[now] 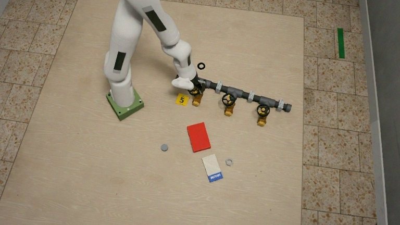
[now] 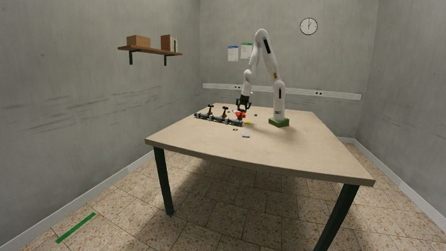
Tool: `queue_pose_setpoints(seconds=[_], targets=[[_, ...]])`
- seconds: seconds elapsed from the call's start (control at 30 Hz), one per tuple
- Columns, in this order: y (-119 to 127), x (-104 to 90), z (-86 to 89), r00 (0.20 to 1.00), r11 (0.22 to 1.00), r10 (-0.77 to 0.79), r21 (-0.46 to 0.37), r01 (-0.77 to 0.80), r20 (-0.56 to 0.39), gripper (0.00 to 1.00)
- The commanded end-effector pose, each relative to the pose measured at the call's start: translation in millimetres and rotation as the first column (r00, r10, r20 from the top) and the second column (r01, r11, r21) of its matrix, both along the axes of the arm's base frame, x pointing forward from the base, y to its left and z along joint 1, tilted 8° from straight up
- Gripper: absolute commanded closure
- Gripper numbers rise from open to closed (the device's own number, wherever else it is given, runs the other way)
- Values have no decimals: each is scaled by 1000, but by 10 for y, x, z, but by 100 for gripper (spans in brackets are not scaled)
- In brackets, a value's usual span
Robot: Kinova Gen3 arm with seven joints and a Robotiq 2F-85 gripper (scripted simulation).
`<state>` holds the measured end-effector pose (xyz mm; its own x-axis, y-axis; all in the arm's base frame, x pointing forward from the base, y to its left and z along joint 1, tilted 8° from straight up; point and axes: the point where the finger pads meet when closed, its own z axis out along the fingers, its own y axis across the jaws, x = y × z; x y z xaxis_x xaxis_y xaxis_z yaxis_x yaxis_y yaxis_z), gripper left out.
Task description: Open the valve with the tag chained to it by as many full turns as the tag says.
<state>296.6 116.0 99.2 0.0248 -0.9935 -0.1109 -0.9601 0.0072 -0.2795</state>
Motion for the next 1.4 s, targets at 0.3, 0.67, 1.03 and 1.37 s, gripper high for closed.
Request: queue_pose_setpoints(seconds=[0.3,0.67,1.03,1.37], targets=[[2,2,3,997,997,71,-18,-71,1,36],[2,2,3,997,997,75,-19,-75,2,0],[2,2,3,997,997,75,-19,-75,2,0],[2,2,3,997,997,75,-19,-75,2,0]])
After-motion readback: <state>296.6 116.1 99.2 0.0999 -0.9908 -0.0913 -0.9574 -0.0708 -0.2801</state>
